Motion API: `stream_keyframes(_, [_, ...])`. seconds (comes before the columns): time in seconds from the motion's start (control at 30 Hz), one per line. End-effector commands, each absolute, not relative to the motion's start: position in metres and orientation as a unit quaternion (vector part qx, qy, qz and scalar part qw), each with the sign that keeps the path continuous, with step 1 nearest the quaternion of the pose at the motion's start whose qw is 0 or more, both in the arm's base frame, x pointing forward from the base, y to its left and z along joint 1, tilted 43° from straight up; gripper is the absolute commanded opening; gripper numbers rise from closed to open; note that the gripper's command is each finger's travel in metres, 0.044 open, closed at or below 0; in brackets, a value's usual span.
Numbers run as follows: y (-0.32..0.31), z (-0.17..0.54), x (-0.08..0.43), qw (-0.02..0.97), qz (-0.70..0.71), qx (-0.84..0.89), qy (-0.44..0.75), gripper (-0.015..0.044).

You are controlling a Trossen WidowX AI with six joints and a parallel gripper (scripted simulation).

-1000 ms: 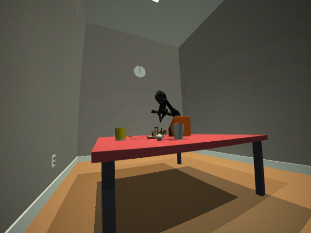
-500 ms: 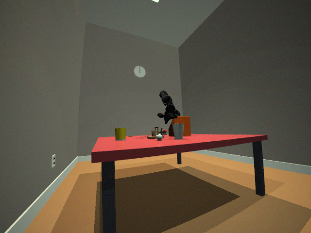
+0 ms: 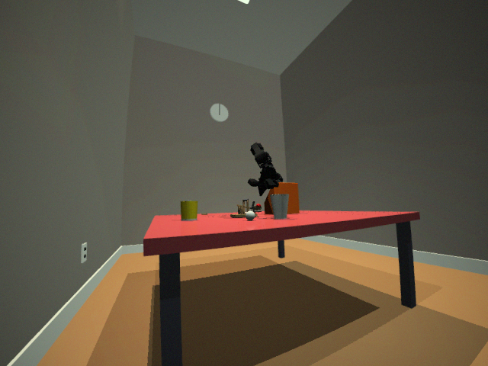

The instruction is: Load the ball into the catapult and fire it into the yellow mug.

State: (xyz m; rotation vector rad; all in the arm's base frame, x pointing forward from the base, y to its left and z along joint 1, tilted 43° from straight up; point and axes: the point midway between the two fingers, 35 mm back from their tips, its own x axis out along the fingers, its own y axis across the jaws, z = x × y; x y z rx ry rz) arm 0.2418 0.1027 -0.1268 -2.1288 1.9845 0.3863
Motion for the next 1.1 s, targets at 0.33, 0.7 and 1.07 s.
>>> stream_keyframes(0.33, [0.087, -0.145, 0.244, 0.099, 0.132, -0.723, 0.671, 0.0])
stream_keyframes(0.7, [0.074, -0.159, 0.245, 0.099, 0.132, -0.723, 0.671, 0.0])
stream_keyframes(1.07, [0.062, -0.172, 0.246, 0.099, 0.131, -0.723, 0.671, 0.0])
